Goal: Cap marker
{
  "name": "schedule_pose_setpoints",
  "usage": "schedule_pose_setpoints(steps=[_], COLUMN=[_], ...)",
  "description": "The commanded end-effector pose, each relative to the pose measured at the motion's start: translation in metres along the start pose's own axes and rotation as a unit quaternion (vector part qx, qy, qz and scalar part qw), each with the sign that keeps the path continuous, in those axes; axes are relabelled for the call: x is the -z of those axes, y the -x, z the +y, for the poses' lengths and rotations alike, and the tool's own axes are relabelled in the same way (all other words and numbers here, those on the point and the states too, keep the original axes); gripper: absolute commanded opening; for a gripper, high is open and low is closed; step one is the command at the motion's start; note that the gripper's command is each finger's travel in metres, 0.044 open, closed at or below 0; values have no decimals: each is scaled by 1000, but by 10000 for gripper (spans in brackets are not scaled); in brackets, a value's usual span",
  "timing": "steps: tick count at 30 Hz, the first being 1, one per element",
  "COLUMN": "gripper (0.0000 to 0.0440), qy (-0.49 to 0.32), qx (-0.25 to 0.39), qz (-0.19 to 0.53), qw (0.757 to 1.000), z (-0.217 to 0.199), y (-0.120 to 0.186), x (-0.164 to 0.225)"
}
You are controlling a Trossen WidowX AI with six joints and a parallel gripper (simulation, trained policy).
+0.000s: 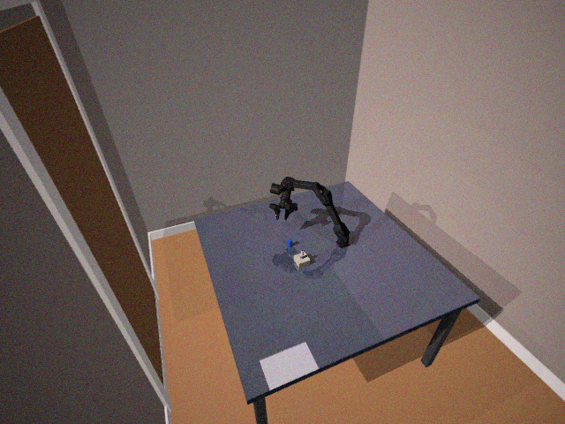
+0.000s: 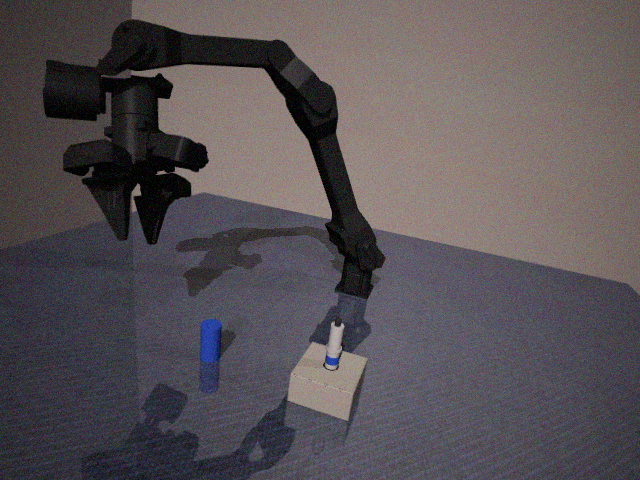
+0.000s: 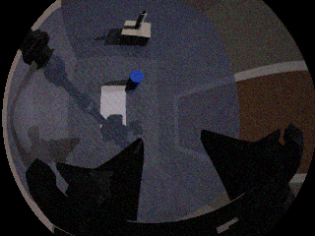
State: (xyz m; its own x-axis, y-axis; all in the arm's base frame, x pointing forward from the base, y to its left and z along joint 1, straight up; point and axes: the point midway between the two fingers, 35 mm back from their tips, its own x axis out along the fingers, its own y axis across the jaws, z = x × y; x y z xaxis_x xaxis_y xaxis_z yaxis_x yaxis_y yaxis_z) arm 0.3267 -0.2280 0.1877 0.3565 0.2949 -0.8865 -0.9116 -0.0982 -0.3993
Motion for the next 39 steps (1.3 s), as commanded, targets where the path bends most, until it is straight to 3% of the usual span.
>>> schedule_pose_setpoints(steps=[1, 39], gripper=[289, 290], qy=[-4, 28], qx=[-25, -178], qz=[-2, 32], qw=[1000, 983], z=[6, 24], y=[-8, -53], x=[-1, -8])
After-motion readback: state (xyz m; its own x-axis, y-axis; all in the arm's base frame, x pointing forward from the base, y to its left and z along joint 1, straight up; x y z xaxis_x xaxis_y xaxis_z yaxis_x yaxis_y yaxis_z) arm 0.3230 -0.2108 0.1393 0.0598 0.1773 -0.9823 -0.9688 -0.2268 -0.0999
